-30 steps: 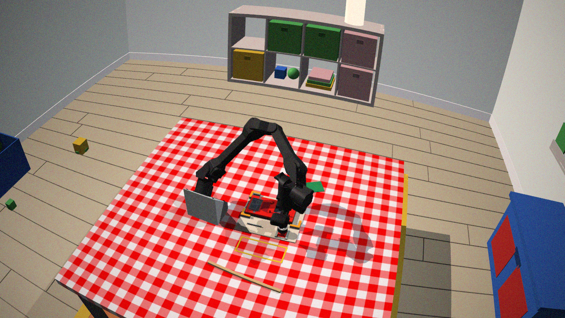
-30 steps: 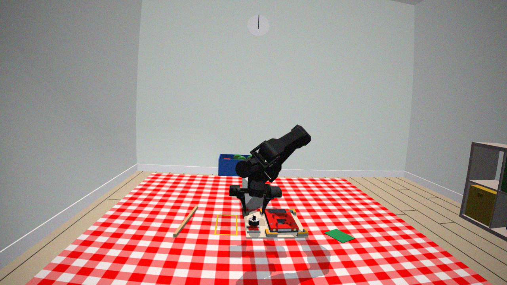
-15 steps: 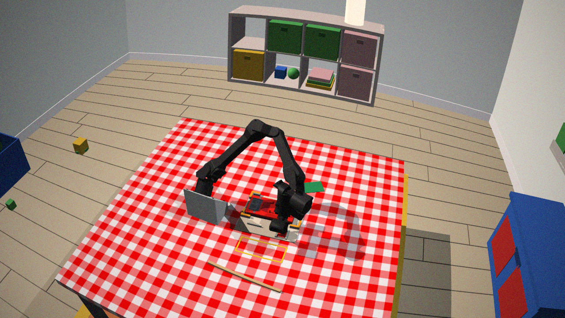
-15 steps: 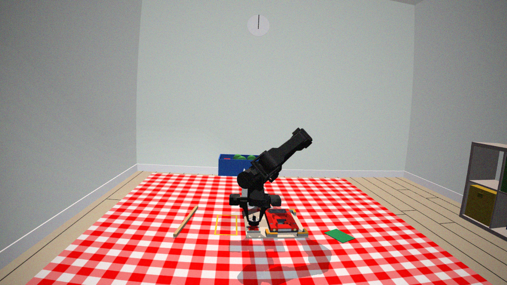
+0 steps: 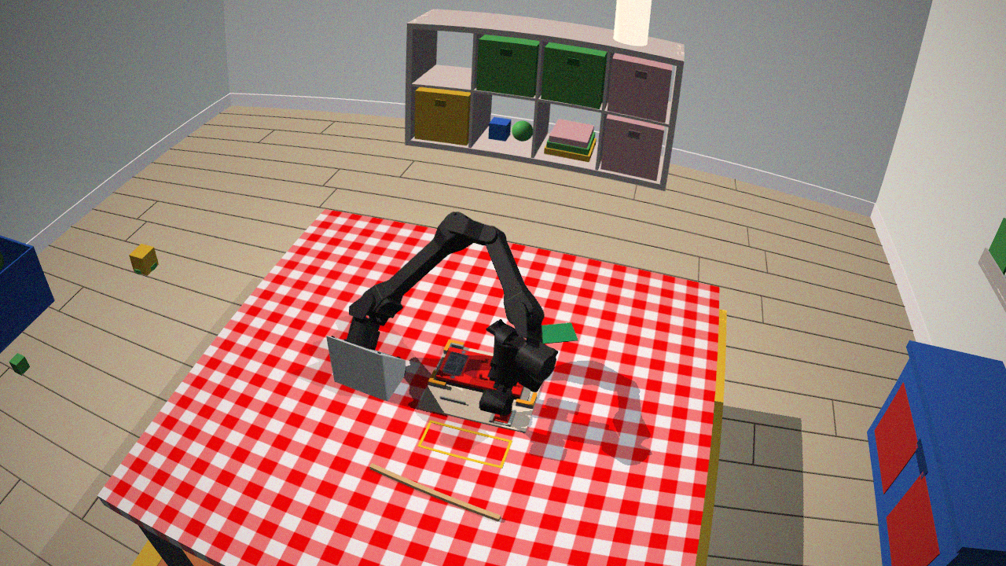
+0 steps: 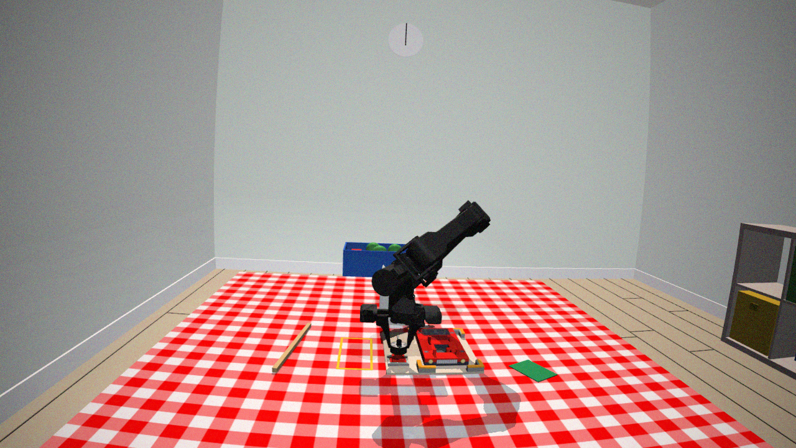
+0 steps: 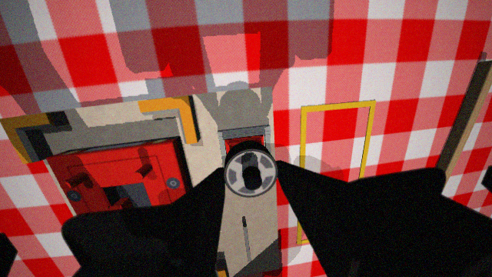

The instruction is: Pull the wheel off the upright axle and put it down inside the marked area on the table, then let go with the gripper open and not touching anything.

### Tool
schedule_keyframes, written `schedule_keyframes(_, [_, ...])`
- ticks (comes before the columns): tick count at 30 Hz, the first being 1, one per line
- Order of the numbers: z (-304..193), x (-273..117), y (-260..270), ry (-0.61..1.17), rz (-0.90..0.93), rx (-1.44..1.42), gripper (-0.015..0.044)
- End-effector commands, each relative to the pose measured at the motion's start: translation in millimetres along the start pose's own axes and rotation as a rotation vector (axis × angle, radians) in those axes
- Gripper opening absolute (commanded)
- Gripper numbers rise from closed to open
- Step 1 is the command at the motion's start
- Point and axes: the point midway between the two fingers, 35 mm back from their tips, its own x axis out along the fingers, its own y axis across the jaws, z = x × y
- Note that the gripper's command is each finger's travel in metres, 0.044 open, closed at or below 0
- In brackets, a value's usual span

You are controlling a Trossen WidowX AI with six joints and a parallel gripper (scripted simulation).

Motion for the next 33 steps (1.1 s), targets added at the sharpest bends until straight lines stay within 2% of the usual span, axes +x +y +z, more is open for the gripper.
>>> schedule_keyframes(1, [0,-1,0,0.001,-0.001,-0.003,0.0000])
schedule_keyframes(33, [0,-12,0,0.000,-0.001,-0.002,0.0000])
